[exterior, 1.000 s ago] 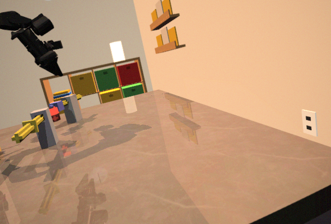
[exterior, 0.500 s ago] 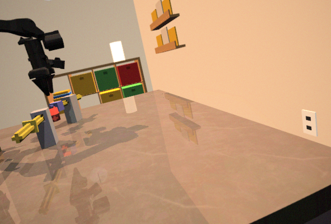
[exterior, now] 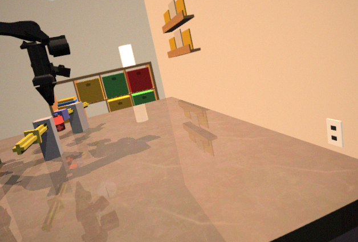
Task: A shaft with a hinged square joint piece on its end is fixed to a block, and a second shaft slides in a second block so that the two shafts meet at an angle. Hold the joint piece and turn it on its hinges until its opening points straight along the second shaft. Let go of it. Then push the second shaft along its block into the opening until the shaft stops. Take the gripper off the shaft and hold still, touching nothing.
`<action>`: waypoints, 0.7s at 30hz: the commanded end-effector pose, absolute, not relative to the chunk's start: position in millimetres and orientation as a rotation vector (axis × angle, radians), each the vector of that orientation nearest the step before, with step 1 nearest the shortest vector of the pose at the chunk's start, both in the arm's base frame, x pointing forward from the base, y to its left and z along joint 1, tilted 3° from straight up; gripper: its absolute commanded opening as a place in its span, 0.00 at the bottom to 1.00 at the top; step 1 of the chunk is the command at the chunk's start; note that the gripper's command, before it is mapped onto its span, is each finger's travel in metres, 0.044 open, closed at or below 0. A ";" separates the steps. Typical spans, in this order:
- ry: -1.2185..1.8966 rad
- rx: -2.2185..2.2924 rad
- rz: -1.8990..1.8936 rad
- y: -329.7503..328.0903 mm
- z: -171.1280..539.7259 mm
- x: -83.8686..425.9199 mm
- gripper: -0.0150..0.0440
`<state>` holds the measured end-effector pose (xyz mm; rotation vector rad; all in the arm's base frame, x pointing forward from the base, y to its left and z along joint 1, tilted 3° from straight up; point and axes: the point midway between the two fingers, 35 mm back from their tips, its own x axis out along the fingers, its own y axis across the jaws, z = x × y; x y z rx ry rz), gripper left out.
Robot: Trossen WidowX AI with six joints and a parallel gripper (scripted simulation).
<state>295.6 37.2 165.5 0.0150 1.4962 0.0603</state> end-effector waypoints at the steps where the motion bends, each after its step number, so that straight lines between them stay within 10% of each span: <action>1: 1.495 -0.062 0.164 37.0 163.8 295.4 1.00; 21: 1.402 -0.442 0.630 34.6 157.0 295.9 1.00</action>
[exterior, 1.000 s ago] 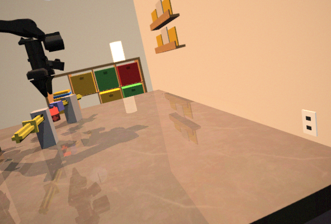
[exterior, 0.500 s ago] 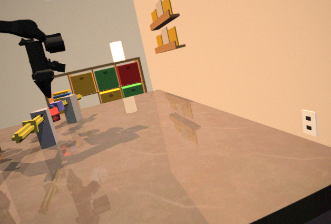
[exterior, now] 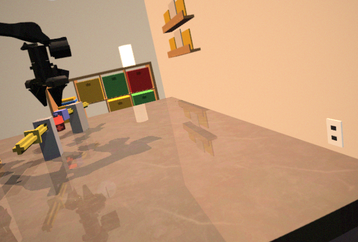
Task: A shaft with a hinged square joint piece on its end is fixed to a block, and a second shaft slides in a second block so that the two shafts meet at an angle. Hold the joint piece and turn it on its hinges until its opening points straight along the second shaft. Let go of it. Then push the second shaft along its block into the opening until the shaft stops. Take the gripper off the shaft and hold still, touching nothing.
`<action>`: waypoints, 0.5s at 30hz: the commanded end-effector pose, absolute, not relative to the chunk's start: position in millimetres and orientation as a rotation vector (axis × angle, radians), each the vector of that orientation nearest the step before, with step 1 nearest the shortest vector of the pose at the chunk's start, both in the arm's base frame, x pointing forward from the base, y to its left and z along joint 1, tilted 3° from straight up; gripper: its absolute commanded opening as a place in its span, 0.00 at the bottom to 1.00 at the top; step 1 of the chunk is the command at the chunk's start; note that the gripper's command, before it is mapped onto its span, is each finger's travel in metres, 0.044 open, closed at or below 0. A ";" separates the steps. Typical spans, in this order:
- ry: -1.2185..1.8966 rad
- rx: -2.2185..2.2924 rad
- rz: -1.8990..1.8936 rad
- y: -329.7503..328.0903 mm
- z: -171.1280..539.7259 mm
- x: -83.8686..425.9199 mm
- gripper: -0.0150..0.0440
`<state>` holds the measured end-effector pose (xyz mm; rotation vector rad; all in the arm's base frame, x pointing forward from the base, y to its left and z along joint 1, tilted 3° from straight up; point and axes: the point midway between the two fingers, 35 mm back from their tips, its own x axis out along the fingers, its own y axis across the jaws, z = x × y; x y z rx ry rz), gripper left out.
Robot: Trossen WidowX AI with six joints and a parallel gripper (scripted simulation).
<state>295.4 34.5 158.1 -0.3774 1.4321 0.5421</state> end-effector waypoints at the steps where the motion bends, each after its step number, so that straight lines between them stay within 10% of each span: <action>1: 1.393 -0.461 0.653 34.5 156.7 295.9 1.00; 15: 1.245 -0.721 0.961 32.7 152.5 296.4 1.00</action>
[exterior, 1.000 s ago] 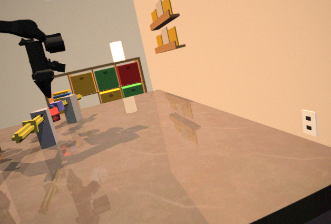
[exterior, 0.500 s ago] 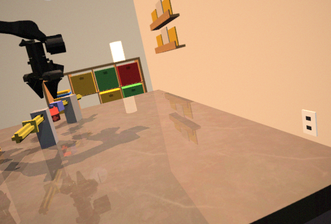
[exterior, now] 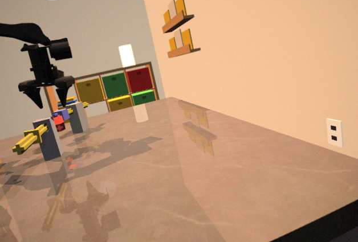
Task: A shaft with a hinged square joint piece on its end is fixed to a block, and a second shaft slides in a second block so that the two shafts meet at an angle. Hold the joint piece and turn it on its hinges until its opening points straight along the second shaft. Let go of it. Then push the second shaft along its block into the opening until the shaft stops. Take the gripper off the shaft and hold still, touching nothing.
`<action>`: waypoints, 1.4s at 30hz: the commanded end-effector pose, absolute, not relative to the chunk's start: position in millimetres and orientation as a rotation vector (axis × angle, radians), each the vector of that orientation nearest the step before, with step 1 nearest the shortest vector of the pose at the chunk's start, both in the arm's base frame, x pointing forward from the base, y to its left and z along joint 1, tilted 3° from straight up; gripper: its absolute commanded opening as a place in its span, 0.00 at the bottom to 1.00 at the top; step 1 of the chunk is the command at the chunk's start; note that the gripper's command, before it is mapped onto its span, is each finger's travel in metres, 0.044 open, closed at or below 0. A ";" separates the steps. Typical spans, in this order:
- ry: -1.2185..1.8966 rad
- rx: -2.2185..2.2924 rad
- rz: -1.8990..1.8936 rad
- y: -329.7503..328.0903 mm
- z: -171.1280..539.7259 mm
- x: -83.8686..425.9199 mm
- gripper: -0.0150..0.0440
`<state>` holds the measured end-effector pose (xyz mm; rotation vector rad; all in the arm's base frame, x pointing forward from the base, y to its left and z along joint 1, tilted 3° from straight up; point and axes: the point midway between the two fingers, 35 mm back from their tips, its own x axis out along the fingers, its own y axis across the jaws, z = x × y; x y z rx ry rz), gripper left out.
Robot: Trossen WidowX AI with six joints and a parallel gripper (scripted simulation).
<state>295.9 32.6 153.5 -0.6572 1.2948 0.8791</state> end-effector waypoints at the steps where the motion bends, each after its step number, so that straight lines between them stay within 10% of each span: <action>1: 1.232 -0.740 0.982 32.5 152.3 296.4 1.00; 42: 0.880 -1.125 1.392 31.5 88.7 305.0 1.00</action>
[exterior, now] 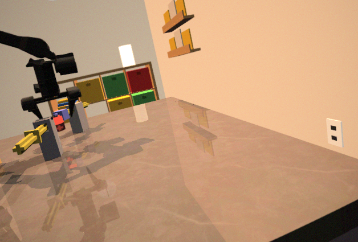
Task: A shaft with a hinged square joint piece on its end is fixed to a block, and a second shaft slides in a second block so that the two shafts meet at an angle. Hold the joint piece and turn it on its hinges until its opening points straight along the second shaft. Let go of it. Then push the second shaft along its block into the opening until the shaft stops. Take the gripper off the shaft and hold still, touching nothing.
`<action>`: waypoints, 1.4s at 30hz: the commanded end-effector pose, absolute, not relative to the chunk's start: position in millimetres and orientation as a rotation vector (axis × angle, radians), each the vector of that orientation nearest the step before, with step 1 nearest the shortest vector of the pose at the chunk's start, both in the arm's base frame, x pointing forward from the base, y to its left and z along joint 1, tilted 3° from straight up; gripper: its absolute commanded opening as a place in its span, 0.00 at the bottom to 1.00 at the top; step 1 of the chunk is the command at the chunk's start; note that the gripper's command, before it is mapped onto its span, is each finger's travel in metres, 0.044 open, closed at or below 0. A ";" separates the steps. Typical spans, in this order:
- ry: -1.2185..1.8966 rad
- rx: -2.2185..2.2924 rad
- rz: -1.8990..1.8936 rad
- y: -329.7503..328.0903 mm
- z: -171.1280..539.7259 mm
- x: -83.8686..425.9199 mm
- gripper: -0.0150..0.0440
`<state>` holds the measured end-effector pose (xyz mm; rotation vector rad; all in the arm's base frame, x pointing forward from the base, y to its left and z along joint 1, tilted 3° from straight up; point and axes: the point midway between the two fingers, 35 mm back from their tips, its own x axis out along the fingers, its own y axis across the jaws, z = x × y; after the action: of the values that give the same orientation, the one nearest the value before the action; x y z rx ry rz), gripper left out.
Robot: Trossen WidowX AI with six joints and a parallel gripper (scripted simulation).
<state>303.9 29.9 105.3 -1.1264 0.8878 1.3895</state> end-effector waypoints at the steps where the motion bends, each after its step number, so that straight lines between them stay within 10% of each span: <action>1: 0.880 -1.124 1.392 31.7 83.7 305.1 1.00; 42: 0.875 -1.119 1.394 90.1 43.0 298.7 1.00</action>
<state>298.8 87.8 48.5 -1.1233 0.8747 1.3957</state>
